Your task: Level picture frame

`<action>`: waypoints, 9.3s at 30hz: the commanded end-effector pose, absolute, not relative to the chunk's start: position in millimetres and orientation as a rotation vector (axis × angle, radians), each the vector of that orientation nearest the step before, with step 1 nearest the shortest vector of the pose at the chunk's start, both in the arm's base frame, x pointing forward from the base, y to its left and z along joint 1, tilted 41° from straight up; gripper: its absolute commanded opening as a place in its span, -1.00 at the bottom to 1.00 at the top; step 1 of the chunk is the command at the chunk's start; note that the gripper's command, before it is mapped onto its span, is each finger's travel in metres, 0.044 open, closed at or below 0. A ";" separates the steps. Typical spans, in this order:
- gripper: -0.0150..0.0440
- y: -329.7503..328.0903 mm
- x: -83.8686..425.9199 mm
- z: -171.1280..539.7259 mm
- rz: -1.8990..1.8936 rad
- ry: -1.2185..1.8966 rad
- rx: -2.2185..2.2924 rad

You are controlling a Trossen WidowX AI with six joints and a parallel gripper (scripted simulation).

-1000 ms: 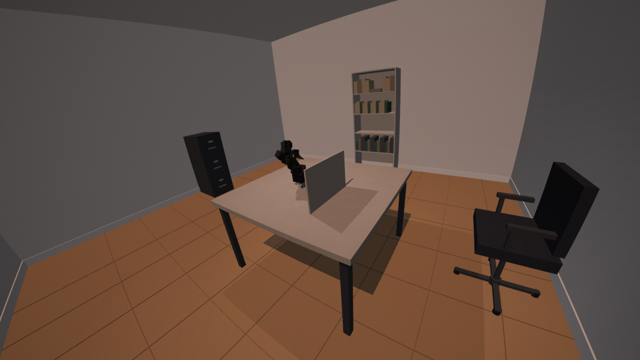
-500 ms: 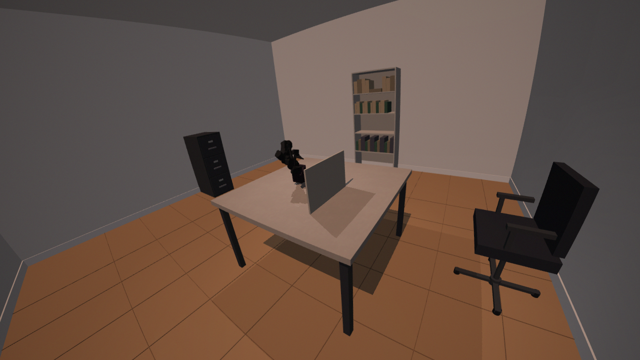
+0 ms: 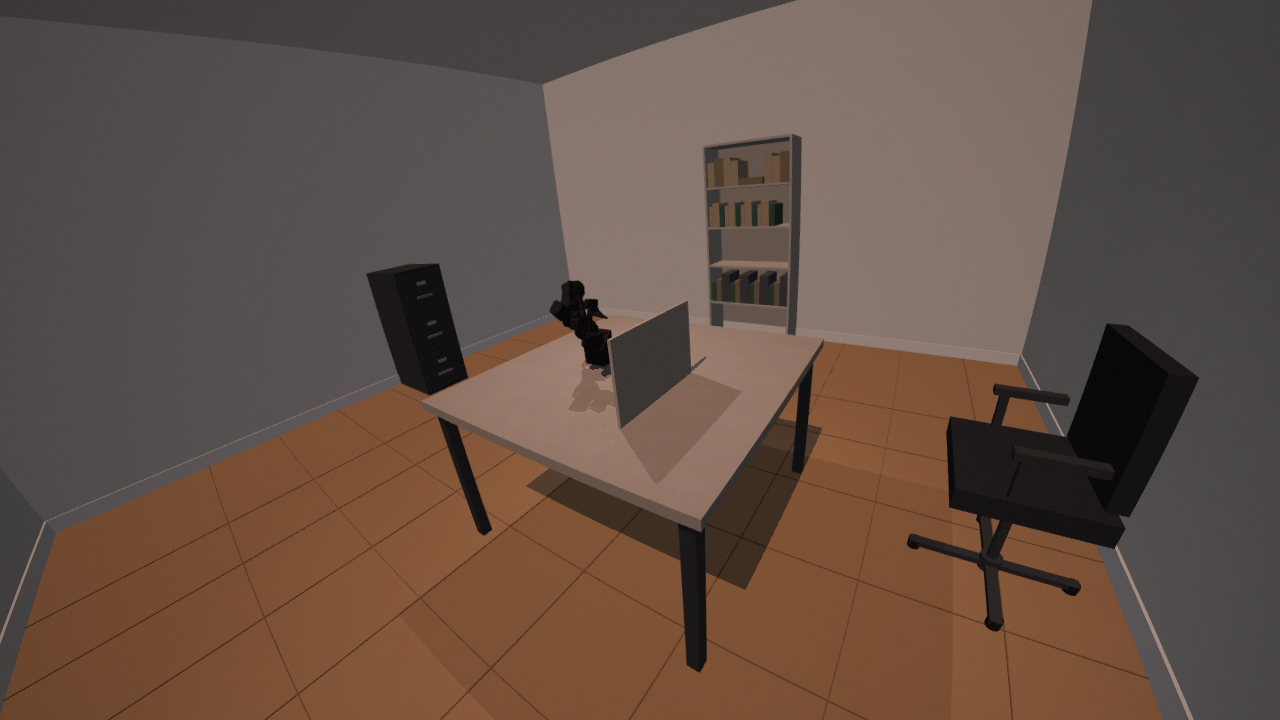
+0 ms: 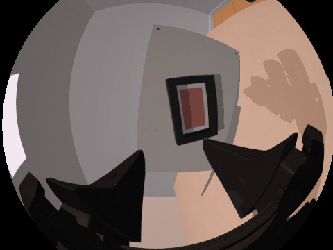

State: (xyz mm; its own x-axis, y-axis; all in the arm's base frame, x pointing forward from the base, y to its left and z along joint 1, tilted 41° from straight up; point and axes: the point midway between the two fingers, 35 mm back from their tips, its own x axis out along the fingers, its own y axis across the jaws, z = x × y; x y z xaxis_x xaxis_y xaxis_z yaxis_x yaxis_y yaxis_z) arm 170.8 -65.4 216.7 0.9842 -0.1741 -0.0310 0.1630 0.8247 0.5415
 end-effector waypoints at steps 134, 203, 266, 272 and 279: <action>0.39 -126.0 361.4 186.6 -0.168 -0.071 0.533; -0.49 -117.4 362.9 190.7 -0.168 -0.071 0.533; -0.49 -120.8 362.1 198.1 -0.168 -0.071 0.533; -0.49 -121.9 362.0 197.4 -0.168 -0.071 0.533; -0.49 -123.8 361.7 196.1 -0.168 -0.071 0.533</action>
State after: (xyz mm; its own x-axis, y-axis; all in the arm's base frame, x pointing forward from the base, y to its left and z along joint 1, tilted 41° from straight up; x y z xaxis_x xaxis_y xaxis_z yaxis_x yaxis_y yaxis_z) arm 361.0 -126.2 194.7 0.9812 -0.1922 0.0164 0.1570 0.8455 0.5104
